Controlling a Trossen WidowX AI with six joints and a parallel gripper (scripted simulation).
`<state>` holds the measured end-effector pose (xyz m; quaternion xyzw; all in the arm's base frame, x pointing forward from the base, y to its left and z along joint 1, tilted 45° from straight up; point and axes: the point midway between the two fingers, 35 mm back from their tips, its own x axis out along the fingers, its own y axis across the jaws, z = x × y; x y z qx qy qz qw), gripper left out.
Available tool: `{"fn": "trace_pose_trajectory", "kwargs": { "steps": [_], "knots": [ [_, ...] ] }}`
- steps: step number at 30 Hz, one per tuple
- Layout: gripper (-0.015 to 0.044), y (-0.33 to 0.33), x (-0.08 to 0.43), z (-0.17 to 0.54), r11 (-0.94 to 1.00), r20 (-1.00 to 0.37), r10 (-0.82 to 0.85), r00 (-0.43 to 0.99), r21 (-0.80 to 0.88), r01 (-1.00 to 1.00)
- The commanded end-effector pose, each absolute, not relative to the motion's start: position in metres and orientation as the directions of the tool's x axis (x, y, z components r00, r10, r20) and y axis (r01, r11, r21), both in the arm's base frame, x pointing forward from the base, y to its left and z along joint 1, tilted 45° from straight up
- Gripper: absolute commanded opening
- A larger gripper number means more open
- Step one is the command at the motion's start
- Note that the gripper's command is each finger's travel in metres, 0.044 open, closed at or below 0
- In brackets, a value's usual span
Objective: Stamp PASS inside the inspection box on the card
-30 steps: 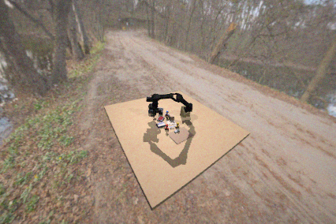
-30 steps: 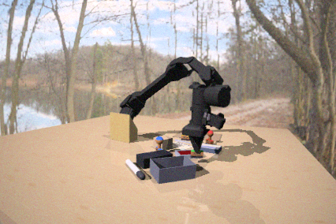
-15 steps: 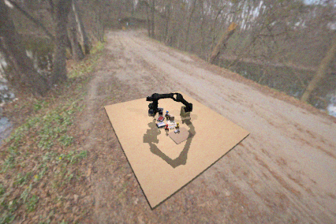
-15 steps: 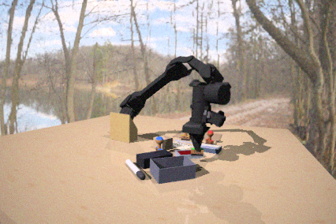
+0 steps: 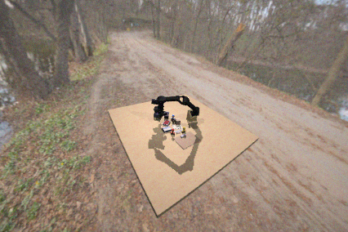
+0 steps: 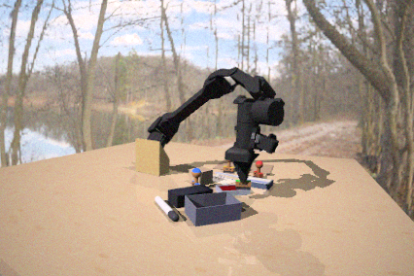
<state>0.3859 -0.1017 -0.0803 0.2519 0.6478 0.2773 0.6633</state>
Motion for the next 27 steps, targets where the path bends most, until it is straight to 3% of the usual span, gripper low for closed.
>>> {"fn": "trace_pose_trajectory", "kwargs": {
  "steps": [1,27],
  "knots": [
    [0.0000,-0.1033,0.3860,-0.0786,0.721,-0.722,0.692,0.005,0.691,-0.049],
    [0.0000,-0.1120,0.3853,-0.0692,0.722,-0.722,0.691,0.005,0.690,-0.049]
  ]
}}
